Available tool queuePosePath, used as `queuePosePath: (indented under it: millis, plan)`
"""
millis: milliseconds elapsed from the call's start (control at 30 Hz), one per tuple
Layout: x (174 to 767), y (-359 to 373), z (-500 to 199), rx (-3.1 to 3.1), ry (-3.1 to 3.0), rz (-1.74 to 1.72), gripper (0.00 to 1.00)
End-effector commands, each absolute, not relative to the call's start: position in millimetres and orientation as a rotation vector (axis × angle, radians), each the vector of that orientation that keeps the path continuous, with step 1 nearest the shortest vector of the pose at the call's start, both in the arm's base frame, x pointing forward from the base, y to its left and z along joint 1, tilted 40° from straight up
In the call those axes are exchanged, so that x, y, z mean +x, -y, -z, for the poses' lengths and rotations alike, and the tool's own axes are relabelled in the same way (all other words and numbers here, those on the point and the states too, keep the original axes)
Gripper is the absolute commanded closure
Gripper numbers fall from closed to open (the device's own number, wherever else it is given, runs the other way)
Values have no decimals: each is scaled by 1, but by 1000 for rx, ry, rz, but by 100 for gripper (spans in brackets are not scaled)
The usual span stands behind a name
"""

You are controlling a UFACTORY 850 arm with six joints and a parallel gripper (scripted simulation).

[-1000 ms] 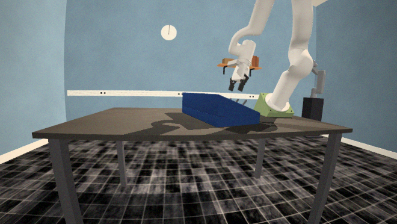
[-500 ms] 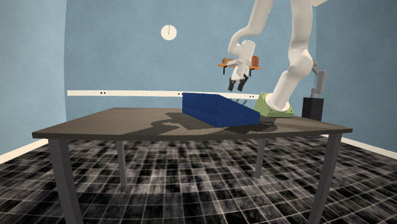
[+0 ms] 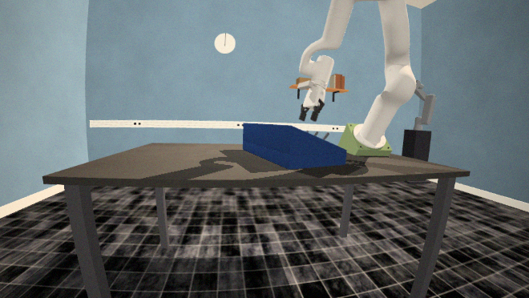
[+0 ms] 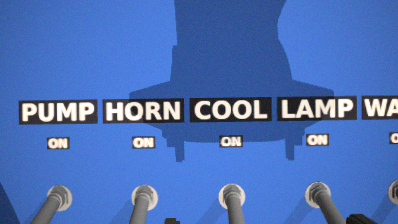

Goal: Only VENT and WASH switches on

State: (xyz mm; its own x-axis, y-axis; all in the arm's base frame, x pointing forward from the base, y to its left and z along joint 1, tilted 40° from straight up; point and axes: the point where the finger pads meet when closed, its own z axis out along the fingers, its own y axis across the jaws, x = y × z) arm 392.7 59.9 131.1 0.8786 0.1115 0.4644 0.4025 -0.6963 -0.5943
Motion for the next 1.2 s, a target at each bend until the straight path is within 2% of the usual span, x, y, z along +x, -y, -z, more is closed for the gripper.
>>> queuePosePath:
  millis: [0, 1167]
  plan:
    - [398, -53, -126, -2314, 369, 519, 0]
    - [404, -42, -116, -2314, 369, 519, 0]
